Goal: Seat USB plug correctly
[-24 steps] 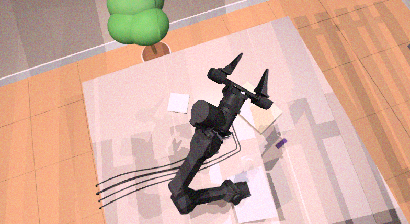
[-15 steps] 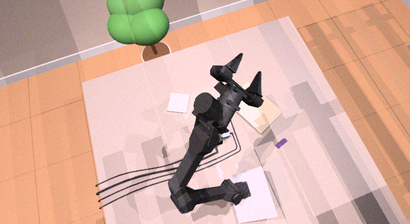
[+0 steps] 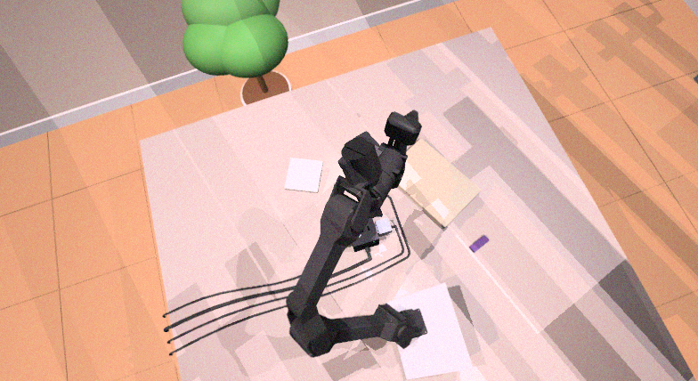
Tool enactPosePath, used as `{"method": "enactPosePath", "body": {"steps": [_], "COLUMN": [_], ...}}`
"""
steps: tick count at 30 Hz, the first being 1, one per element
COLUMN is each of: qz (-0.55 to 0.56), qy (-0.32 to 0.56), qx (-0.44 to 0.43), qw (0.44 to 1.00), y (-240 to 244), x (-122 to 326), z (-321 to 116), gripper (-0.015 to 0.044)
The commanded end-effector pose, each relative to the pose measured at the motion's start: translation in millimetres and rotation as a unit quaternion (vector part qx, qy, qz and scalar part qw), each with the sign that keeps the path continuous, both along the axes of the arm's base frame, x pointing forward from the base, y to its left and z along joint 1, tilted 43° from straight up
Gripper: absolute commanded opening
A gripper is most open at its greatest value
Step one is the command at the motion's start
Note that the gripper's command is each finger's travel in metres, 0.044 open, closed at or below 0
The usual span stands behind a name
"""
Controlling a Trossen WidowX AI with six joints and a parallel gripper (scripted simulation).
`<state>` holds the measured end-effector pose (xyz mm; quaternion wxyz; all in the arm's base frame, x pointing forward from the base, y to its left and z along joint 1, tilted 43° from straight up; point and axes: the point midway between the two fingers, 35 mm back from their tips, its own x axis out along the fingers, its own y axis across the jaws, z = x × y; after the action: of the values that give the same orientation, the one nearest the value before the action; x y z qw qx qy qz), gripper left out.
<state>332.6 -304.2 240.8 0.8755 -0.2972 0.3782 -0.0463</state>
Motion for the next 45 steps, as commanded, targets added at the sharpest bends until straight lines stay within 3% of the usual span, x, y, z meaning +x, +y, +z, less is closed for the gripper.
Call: {"method": "enactPosePath", "body": {"steps": [1, 9, 18, 25, 33, 45], "qz": [-0.081, -0.205, -0.380, -0.525, -0.681, -0.687], "qy": [0.019, 0.076, 0.171, 0.249, 0.320, 0.322], "qx": [0.247, 0.449, 0.598, 0.635, 0.589, 0.585], "qw": [0.965, 0.866, 0.685, 0.509, 0.296, 0.287], "y": [61, 121, 188, 237, 289, 294], "x": [11, 7, -11, -32, -58, -58], "z": [-48, -81, -107, -117, -117, -114], "gripper": [0.0440, 0.0440, 0.0440, 0.0440, 0.0440, 0.0440]}}
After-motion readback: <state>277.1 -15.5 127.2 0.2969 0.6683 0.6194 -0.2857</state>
